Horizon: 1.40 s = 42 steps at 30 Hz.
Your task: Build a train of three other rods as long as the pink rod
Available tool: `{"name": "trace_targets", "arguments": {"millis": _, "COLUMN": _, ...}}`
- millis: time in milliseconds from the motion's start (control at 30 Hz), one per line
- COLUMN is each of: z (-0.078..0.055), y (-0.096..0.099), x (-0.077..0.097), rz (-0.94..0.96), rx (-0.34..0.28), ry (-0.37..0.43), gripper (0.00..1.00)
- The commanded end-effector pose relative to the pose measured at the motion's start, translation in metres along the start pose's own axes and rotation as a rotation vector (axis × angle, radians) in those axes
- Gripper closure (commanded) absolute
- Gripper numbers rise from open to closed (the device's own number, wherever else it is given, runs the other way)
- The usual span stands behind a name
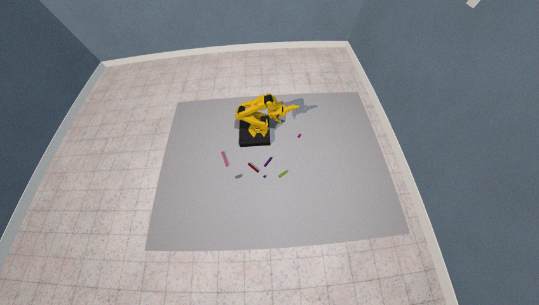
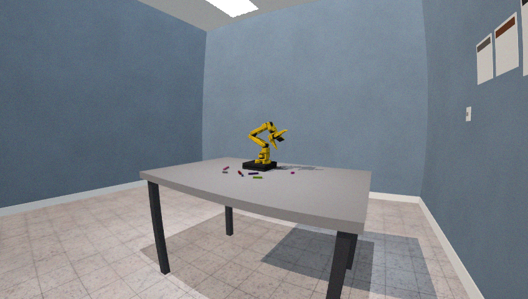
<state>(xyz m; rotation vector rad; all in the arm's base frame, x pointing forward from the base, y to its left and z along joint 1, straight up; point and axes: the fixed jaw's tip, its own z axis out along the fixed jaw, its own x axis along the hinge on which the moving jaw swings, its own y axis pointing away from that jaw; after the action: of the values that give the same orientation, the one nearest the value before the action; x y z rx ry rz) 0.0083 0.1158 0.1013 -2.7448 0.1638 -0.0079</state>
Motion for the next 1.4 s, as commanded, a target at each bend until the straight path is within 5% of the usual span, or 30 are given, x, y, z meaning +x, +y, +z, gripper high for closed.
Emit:
{"name": "trace_targets", "arguments": {"millis": 0, "z": 0.001, "y": -0.001, "x": -0.001, "rz": 0.002, "rx": 0.002, "ry": -0.004, "gripper": 0.00}}
{"name": "trace_targets", "arguments": {"millis": 1000, "z": 0.001, "y": -0.004, "x": 0.004, "rz": 0.018, "rx": -0.008, "ry": 0.011, "gripper": 0.02}}
{"name": "trace_targets", "arguments": {"millis": 1367, "z": 0.005, "y": -0.020, "x": 0.041, "rz": 0.135, "rx": -0.082, "ry": 0.099, "gripper": 0.17}}
